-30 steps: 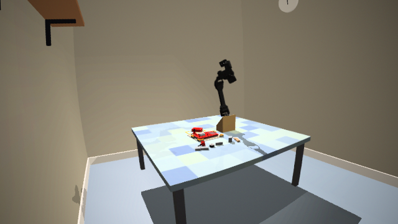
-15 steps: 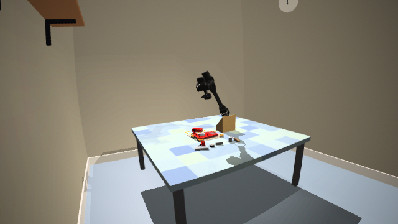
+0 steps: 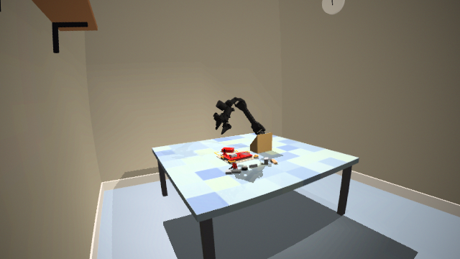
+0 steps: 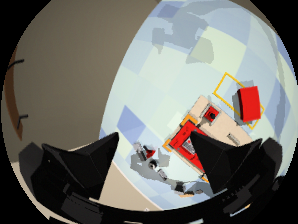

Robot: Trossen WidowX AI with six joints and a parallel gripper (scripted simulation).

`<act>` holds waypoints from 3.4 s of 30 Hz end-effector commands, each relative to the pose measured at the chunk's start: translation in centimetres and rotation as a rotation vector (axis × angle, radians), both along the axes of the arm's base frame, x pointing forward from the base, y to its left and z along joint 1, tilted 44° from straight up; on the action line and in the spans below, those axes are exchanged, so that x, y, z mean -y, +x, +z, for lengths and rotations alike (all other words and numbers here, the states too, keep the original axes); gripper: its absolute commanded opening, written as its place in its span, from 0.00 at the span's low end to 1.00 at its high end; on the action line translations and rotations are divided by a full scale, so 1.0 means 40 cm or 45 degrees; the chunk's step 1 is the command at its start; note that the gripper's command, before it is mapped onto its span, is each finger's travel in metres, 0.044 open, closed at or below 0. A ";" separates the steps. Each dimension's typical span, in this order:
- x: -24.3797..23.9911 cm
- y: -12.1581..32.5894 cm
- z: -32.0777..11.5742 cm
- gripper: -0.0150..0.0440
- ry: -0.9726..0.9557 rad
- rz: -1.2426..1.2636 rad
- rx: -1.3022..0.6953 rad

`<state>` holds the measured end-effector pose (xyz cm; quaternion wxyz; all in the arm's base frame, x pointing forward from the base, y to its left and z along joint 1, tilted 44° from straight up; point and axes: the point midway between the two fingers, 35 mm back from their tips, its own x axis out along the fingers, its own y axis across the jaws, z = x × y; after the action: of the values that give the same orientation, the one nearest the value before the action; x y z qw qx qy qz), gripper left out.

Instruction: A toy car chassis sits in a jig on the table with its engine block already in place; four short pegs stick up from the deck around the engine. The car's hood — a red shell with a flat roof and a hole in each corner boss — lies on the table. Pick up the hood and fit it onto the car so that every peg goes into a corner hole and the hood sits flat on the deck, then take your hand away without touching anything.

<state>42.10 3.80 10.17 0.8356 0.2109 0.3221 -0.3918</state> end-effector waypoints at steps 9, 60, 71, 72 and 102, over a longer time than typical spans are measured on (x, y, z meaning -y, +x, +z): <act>0.366 -0.276 0.015 1.00 -0.206 -0.212 -0.586; 0.495 -0.405 -0.042 1.00 -0.213 -0.263 -0.774; 0.512 -0.410 -0.060 1.00 -0.215 -0.263 -0.774; 0.513 -0.410 -0.061 1.00 -0.215 -0.263 -0.774; 0.541 -0.415 -0.090 1.00 -0.217 -0.264 -0.774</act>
<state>25.52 -17.75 6.73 0.6717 0.0468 0.4974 -0.5471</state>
